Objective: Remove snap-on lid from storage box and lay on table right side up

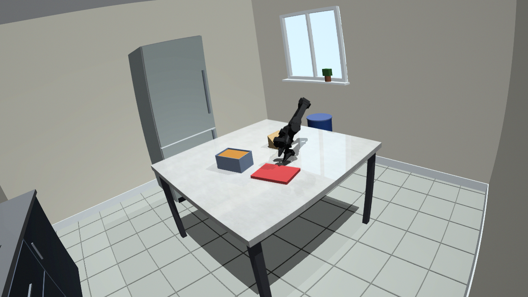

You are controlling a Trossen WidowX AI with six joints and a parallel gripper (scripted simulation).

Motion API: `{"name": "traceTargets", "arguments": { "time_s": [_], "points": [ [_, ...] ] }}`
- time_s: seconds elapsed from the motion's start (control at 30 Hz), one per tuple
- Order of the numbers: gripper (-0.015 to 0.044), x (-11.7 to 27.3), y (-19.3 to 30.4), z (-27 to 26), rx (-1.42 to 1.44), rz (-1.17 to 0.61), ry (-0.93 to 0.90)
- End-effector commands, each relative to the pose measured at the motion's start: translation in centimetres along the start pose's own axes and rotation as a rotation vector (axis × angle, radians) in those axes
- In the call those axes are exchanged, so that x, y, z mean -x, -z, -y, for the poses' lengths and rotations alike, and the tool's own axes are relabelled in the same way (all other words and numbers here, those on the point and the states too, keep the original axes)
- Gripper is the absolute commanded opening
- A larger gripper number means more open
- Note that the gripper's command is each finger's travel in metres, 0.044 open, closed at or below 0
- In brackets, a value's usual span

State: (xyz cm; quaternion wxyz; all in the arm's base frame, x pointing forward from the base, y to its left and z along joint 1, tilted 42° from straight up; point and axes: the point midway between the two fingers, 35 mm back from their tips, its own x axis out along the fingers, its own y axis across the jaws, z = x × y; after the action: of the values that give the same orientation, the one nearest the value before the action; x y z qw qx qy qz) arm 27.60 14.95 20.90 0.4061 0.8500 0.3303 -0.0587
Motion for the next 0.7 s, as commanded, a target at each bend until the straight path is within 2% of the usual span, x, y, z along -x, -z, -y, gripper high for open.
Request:
{"name": "traceTargets", "arguments": {
  "time_s": [0.0, 0.67],
  "points": [
    [0.044, 0.6, -0.1, 0.6, -0.004, 0.002, 0.004],
    [0.044, 3.7, -0.1, 3.2, -0.005, 0.003, 0.005]
  ]
}}
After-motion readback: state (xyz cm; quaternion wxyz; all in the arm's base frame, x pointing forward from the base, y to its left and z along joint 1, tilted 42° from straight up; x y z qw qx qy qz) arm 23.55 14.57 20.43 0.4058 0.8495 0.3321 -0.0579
